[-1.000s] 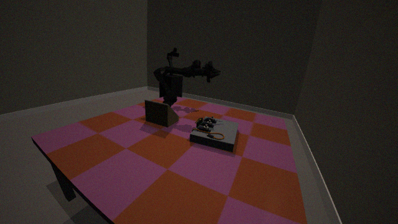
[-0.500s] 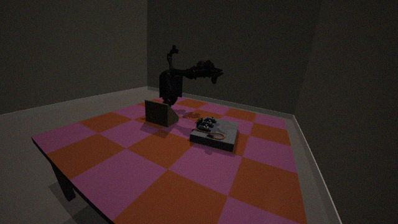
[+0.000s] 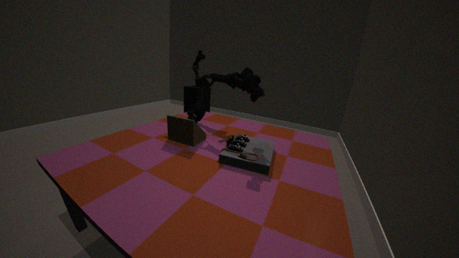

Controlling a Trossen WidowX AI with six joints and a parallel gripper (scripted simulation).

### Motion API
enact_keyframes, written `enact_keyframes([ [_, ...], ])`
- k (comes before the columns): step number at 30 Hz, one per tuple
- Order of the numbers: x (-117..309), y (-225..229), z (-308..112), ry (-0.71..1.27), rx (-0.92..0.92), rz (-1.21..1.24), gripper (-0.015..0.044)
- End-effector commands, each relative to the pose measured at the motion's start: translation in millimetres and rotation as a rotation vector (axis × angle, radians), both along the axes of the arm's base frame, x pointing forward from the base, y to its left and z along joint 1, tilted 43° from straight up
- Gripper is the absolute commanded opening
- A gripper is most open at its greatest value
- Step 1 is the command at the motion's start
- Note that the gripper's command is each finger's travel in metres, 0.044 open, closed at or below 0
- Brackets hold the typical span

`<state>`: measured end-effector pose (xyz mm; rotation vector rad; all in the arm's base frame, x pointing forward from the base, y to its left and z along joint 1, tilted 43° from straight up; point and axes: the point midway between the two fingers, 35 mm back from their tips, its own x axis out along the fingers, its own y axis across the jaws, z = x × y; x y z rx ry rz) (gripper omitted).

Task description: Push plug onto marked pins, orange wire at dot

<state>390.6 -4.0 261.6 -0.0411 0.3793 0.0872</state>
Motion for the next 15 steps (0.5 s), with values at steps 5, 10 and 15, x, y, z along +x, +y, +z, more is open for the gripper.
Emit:
enact_keyframes([
  [5,35.6,-6.7,-54.8,0.28,0.022,0.067,0.0115],
  [10,49.6,-11.4,-90.2,0.44,0.057,0.105,0.0115],
  [15,58.9,-16.3,-126.6,0.596,0.106,0.142,0.0115],
])
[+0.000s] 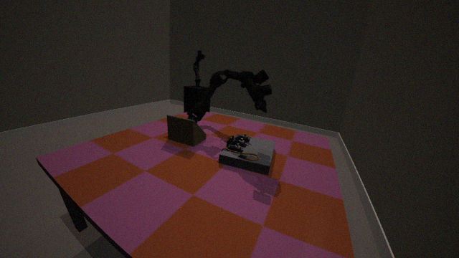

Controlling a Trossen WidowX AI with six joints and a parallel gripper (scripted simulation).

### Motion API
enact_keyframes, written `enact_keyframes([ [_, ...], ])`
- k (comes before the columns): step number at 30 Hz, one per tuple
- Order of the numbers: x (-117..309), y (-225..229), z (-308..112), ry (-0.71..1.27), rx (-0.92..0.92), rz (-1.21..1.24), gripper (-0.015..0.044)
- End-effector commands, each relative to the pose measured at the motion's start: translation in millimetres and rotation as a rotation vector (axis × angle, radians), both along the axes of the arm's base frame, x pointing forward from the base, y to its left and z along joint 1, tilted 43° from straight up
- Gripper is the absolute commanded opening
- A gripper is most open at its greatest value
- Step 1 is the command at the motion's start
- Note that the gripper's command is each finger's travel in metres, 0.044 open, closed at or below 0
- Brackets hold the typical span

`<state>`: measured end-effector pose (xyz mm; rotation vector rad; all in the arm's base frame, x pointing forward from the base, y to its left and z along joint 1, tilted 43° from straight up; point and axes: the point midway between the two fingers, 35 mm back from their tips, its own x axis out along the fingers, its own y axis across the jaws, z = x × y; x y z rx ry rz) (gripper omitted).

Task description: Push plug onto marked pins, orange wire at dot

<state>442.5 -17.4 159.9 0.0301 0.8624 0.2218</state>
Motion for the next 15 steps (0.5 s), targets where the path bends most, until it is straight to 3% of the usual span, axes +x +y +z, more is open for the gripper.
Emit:
enact_keyframes([
  [1,8.2,-3.8,-32.1,0.139,0.047,0.032,0.0115],
  [15,8.1,-15.0,-132.3,0.549,0.257,0.087,0.0115],
])
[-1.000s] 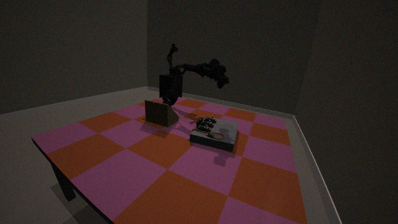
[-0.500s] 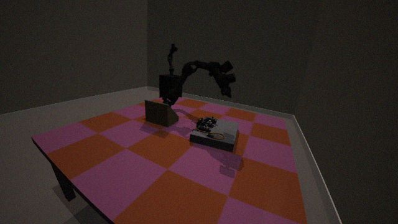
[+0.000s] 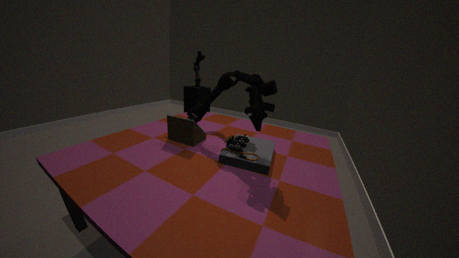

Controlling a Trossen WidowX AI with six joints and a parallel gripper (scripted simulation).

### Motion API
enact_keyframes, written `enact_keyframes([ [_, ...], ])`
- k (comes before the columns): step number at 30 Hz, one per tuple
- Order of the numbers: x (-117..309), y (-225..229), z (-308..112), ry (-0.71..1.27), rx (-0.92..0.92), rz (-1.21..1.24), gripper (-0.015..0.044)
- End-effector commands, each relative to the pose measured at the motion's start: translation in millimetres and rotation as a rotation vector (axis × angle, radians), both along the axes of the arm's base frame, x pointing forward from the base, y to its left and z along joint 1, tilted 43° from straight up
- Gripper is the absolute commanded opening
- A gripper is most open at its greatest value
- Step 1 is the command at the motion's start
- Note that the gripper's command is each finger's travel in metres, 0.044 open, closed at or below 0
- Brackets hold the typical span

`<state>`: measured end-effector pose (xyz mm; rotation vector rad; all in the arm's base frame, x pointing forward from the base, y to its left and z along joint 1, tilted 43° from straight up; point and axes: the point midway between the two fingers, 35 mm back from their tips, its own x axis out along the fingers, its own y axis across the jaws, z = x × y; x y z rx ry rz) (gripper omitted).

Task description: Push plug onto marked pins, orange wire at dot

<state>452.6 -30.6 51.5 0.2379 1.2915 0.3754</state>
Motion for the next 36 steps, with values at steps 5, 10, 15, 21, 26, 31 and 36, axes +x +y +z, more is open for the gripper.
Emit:
enact_keyframes([
  [5,-9.0,-4.3,-57.4,0.236,0.154,0.009,0.0115],
  [10,-19.1,-5.9,-88.9,0.369,0.253,-0.001,0.0115],
  [15,-25.1,-6.2,-103.7,0.433,0.305,-0.009,0.0115],
  [21,-26.0,0.2,-111.0,0.433,0.305,-0.009,0.0115],
  [26,-28.3,10.3,-122.3,0.433,0.306,-0.009,0.0115],
  [31,-28.3,10.8,-122.9,0.433,0.306,-0.009,0.0115],
  [36,-29.0,14.7,-127.2,0.433,0.306,-0.009,0.0115],
])
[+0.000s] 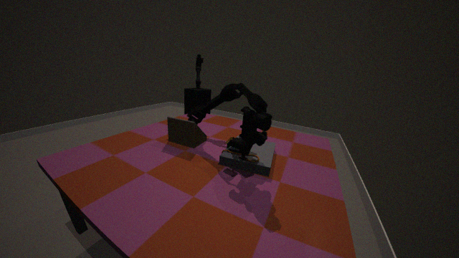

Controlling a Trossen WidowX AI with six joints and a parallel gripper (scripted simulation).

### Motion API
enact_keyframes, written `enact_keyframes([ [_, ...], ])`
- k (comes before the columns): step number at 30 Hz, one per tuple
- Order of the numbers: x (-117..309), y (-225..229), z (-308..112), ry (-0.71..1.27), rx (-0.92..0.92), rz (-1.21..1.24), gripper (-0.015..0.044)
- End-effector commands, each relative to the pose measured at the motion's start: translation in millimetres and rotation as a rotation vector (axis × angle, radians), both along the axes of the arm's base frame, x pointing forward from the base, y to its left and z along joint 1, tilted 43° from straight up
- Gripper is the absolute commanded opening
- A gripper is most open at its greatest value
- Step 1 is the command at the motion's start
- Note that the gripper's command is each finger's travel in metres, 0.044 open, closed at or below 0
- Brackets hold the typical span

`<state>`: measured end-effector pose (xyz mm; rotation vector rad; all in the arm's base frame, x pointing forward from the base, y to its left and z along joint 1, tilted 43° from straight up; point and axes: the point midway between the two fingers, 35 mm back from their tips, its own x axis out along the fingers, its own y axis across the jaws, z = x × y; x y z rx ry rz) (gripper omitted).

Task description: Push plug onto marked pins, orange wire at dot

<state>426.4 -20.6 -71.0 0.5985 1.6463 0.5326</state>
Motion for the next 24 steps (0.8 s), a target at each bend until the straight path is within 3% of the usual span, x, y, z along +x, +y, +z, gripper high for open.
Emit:
enact_keyframes([
  [1,-3.1,5.7,-5.8,0.01,0.006,-0.002,0.0115],
  [7,-4.0,10.3,-10.9,0.01,0.006,-0.002,0.0115],
  [10,-4.0,10.3,-10.9,0.01,0.006,-0.002,0.0036],
  [15,-4.0,10.3,-10.9,0.01,0.006,-0.002,0.0003],
  [24,-0.2,-2.8,3.1,0.01,0.005,-0.002,0.0],
])
